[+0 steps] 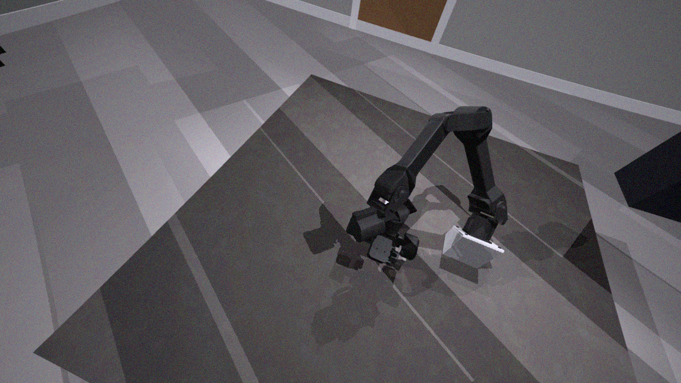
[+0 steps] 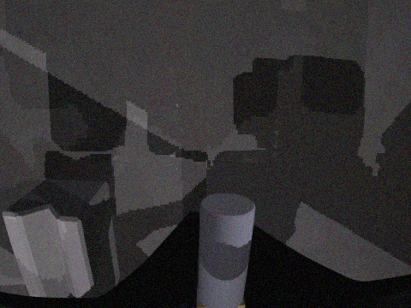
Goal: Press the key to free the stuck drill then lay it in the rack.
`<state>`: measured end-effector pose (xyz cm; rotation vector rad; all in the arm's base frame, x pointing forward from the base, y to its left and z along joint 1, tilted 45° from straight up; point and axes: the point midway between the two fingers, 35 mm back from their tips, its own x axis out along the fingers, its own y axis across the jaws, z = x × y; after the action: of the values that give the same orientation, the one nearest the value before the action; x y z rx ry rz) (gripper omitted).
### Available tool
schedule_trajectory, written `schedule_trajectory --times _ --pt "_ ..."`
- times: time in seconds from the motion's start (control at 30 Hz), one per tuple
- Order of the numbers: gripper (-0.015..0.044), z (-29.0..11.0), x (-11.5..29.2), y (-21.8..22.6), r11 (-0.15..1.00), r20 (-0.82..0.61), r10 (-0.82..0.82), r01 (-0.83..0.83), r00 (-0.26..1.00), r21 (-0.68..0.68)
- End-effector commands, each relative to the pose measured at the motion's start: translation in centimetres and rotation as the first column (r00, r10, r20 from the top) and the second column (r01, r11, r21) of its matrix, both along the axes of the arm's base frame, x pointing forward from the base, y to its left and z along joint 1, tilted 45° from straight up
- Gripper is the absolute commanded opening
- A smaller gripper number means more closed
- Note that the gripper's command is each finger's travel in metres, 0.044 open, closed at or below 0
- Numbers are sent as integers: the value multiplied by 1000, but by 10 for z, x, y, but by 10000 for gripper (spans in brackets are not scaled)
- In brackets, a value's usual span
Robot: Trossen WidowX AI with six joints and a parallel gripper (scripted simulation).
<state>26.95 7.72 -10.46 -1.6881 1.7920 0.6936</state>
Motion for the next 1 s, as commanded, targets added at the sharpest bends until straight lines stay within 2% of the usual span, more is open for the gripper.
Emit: schedule_trajectory --times 0.0,0.97 --pt "0 2 0 2 1000 3 -3 3 1000 2" --pt "0 11 -1 11 1000 2 -3 3 1000 3"
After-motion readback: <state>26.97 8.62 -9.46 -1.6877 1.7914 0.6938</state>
